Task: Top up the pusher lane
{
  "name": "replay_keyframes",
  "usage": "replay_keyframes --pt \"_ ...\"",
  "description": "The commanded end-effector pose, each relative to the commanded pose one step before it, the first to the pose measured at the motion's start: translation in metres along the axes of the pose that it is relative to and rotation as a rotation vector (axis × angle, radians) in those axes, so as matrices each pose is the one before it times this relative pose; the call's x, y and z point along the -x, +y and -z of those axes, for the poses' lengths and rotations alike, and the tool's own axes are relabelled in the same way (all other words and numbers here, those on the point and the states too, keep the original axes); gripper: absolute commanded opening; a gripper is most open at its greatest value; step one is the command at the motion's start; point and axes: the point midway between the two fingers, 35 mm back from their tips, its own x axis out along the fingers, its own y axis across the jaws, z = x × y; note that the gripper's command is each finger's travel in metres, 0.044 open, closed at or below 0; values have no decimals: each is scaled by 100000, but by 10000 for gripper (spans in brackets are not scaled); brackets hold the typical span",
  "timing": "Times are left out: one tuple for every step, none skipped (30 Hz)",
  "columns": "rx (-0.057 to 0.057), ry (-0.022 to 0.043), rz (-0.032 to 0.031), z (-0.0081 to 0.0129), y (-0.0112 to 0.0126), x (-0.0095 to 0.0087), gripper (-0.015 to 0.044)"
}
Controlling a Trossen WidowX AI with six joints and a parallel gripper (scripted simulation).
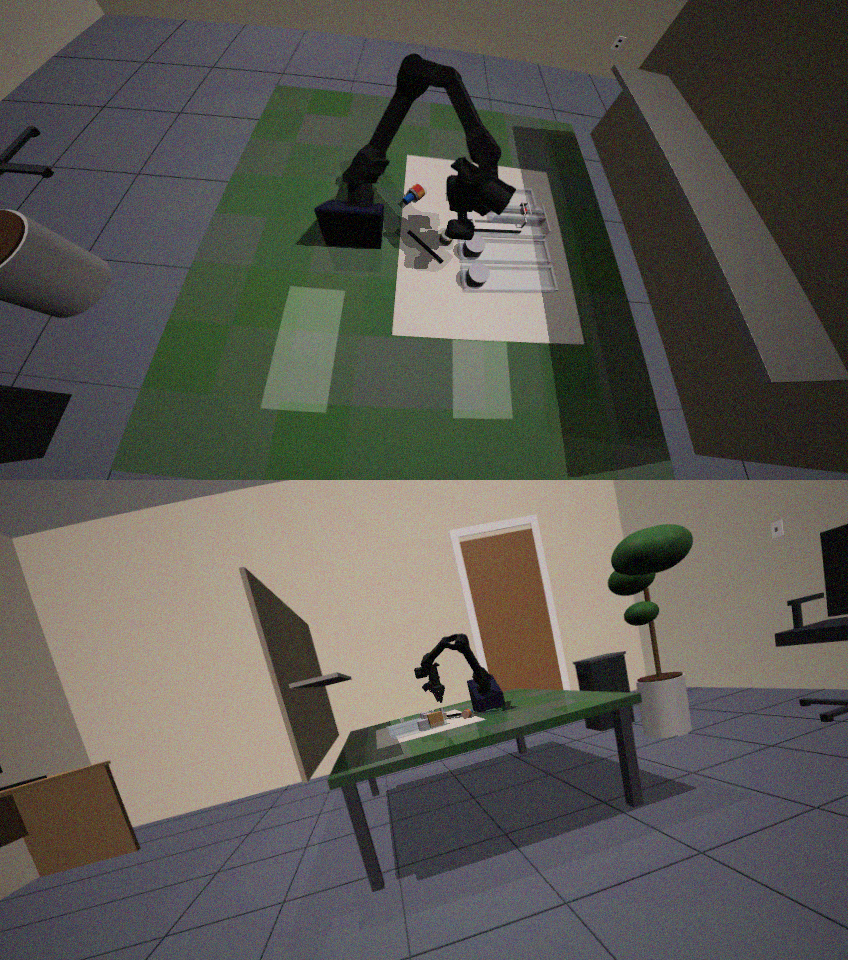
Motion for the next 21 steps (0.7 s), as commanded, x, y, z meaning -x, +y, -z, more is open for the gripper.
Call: replay_keyframes --pt "-374 769 -1545 199 267 -2251 440" --pt "0 0 0 0 0 0 440" --pt "0 0 0 0 0 0 440" --pt "0 0 0 0 0 0 440" --pt "1 -2 -6 -7 22 -164 440" --pt "3 -3 -23 -13 57 -408 440" --pt "2 0 -12 -3 24 -162 440" --pt "0 0 0 0 0 0 440" --pt "0 -2 -2 -3 0 -122 440" --pt "1 -4 -10 -6 3 -364 440" --pt "4 -3 -28 0 10 -544 440" --pt "4 0 -27 6 10 -360 440" --pt "2 1 -11 3 4 -120 440" --pt "0 0 0 0 0 0 440" --pt "0 0 0 0 0 0 440" --pt "0 -1 1 -1 -1 -26 440" --pt "-1 -2 3 -4 -2 -78 440" --pt "-2 -3 4 -7 -3 -131 440" --pt "-2 -3 4 -7 -3 -161 440" --pt "-1 -3 2 -6 -2 -161 440" --pt "-1 -3 1 -5 -2 -161 440"
